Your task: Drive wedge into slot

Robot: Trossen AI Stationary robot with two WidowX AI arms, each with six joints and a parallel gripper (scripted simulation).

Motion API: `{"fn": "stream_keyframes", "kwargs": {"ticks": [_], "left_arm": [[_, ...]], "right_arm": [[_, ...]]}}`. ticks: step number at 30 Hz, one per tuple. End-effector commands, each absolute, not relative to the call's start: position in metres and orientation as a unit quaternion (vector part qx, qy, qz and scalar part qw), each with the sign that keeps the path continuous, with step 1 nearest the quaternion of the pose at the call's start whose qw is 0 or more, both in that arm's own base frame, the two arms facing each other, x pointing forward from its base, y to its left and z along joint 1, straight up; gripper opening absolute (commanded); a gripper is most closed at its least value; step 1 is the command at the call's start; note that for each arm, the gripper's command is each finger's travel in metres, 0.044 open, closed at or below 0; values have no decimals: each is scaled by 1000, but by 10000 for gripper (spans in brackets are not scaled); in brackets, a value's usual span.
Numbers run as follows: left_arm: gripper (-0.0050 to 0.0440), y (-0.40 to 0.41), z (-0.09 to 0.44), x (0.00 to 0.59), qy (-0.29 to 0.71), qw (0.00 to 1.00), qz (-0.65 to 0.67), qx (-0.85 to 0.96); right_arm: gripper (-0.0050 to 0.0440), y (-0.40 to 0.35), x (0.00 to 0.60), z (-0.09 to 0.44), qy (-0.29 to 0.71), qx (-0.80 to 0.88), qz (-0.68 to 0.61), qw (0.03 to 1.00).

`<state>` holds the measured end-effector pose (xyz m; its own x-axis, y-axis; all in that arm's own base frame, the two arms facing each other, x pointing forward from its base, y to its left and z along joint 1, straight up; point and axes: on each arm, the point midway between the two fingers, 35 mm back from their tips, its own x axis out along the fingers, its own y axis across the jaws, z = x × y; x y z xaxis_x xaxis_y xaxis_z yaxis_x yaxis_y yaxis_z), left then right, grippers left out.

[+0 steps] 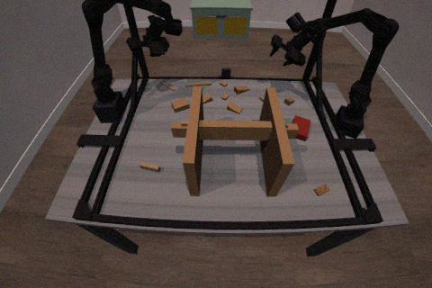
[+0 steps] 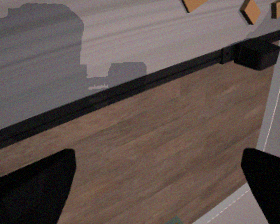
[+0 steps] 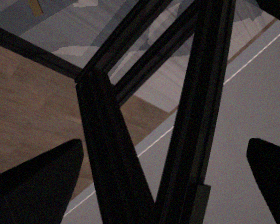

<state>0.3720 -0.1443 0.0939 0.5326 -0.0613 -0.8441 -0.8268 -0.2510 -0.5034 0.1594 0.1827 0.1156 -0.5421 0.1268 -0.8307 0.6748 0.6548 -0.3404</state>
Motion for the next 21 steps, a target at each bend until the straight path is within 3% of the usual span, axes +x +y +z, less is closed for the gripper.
{"fn": "stream_keyframes", "kwargs": {"ticks": [1,17,19,21], "left_arm": [[400,-144,94,372,317,524,365,-701],[400,-144,94,372,317,524,365,-701],[440,-139,90,373,328,542,364,-682],[440,-124,81,374,361,589,359,-627]], "right_arm": [[400,183,159,116,812,247,-334,410],[400,183,159,116,812,247,-334,410],[440,181,167,113,809,258,-303,433],[440,174,189,111,790,280,-223,498]]}}
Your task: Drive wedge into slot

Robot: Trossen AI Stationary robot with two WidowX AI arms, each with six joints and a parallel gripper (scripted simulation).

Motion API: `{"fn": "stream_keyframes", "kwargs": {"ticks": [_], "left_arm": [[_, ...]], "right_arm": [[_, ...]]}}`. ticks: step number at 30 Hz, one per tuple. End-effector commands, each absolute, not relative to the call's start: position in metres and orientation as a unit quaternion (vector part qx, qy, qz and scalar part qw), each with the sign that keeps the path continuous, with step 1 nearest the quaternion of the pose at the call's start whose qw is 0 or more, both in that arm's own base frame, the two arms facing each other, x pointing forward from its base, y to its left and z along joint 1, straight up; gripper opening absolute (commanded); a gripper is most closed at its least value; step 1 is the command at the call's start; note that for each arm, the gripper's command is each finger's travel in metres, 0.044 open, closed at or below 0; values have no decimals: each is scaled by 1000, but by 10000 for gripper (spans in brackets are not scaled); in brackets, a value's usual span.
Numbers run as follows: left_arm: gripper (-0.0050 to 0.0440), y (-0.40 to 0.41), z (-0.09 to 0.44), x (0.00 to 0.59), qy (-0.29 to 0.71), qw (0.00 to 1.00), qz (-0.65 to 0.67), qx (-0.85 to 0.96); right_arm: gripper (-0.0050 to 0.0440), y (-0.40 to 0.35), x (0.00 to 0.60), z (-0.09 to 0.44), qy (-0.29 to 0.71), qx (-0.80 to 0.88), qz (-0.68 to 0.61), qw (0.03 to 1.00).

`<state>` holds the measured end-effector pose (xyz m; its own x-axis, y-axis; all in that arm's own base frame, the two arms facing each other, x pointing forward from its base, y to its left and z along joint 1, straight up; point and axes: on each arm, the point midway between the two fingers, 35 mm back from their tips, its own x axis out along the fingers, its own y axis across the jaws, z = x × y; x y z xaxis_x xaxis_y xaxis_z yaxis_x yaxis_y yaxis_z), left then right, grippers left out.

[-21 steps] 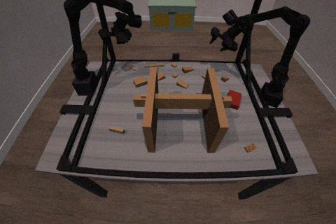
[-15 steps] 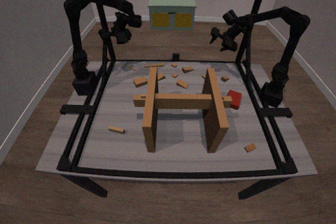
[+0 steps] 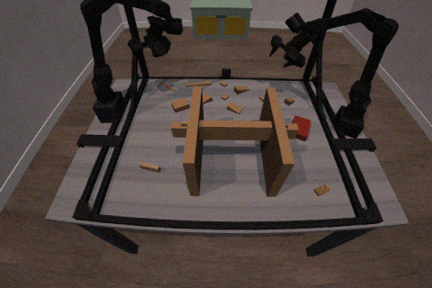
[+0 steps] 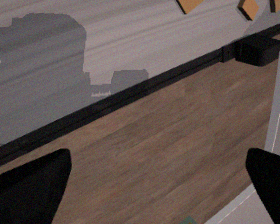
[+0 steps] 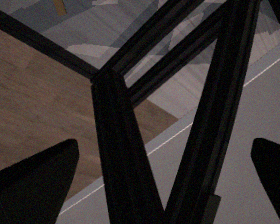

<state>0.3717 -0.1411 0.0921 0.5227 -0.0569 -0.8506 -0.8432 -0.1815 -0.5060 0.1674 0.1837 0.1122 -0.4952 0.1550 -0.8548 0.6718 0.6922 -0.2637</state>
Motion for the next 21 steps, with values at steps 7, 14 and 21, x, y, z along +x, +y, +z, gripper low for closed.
{"fn": "stream_keyframes", "kwargs": {"ticks": [7,14,21], "left_arm": [[440,-97,64,375,426,655,343,-522],[440,-79,54,374,473,691,319,-445],[440,-51,38,370,545,724,270,-326]], "right_arm": [[440,157,230,116,721,295,-95,620],[440,148,267,129,635,299,-15,712],[440,117,301,159,500,258,52,825]]}}
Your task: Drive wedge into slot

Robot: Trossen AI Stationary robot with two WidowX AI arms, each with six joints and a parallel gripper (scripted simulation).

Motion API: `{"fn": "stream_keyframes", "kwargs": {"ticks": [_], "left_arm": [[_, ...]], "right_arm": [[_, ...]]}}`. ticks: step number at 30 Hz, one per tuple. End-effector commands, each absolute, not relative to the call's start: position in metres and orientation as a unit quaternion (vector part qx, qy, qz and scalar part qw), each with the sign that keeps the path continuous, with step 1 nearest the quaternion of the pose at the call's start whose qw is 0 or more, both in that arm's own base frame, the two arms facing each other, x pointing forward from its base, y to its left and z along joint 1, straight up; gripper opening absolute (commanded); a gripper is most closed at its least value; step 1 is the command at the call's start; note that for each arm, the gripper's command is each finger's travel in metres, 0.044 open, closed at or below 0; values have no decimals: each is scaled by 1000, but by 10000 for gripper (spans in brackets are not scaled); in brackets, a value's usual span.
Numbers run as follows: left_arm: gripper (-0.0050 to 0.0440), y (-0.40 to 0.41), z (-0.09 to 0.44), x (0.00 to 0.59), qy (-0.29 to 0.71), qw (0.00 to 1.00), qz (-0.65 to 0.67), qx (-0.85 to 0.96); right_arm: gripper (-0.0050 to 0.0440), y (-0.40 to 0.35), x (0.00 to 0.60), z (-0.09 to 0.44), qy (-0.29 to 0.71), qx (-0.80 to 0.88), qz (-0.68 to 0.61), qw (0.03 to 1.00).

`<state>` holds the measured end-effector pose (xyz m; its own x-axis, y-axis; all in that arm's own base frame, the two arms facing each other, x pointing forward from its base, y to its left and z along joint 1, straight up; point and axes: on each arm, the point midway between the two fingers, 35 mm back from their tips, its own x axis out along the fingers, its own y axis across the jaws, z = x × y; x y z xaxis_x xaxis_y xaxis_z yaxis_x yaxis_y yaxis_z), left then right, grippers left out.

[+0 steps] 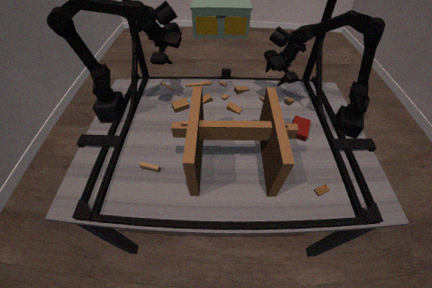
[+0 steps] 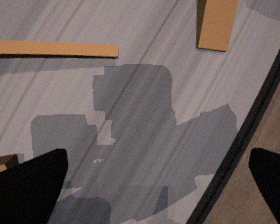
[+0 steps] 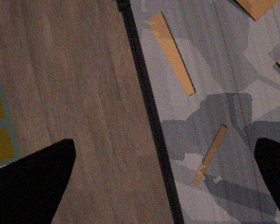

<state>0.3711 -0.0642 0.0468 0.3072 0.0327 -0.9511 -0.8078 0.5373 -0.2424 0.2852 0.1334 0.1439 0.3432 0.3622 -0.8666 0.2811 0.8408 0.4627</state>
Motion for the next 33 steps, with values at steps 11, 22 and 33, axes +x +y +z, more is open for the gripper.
{"fn": "stream_keyframes", "kwargs": {"ticks": [11,22,33], "left_arm": [[440,-18,20,360,628,733,182,-186],[440,13,4,347,694,715,65,-59],[440,21,0,343,706,706,30,-30]], "right_arm": [[440,69,331,219,283,167,78,941],[440,14,325,295,51,37,25,998],[440,0,316,323,-25,0,0,1000]]}}
